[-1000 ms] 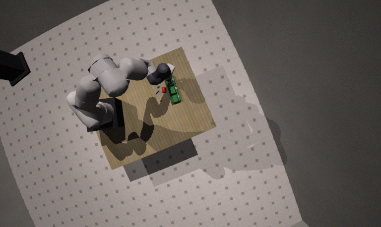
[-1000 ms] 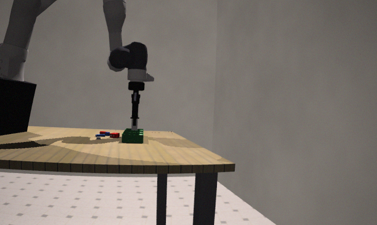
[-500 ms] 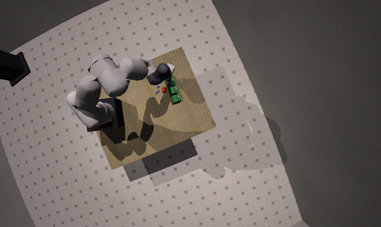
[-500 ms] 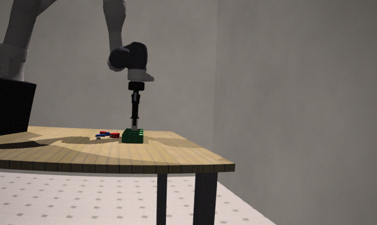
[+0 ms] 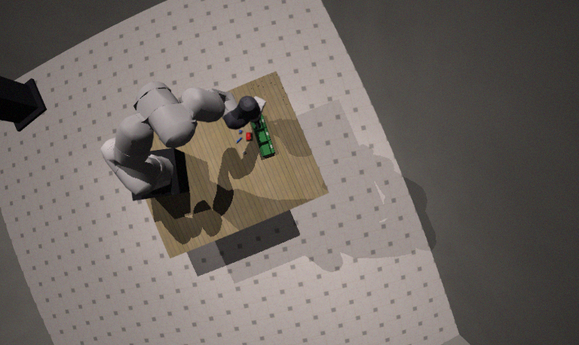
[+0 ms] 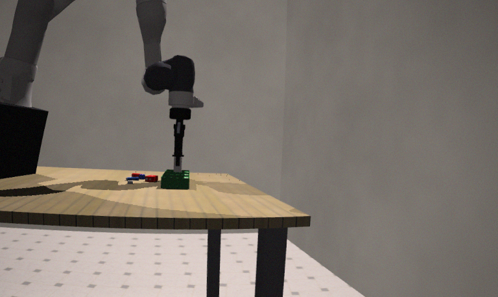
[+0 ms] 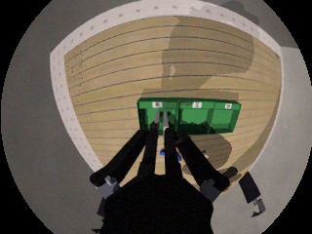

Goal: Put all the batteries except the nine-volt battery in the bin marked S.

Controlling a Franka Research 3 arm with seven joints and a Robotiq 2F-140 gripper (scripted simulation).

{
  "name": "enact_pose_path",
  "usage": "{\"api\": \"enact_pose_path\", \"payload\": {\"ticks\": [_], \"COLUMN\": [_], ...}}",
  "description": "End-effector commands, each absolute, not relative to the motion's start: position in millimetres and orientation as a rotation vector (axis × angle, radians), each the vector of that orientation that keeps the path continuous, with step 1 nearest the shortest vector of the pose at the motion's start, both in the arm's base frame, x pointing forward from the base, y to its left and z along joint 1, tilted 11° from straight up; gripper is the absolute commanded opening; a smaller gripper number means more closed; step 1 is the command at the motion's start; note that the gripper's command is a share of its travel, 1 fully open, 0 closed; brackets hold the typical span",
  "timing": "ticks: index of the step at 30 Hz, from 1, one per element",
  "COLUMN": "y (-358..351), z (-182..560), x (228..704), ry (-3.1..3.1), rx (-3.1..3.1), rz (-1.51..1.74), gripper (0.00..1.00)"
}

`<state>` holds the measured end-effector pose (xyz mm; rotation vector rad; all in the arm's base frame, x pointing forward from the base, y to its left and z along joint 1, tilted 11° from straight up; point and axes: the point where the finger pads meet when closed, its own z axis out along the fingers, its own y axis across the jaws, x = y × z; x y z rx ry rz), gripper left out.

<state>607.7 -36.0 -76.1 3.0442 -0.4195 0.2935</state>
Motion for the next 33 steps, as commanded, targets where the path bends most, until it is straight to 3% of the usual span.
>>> {"api": "enact_pose_path", "payload": {"ticks": [1, 33], "y": [-36, -32], "z": [-75, -32], "x": [608, 600], "ry": [-0.420, -0.420], "rx": [3.045, 3.045], "rz": [0.297, 0.297], "gripper": [0.05, 0.05]}}
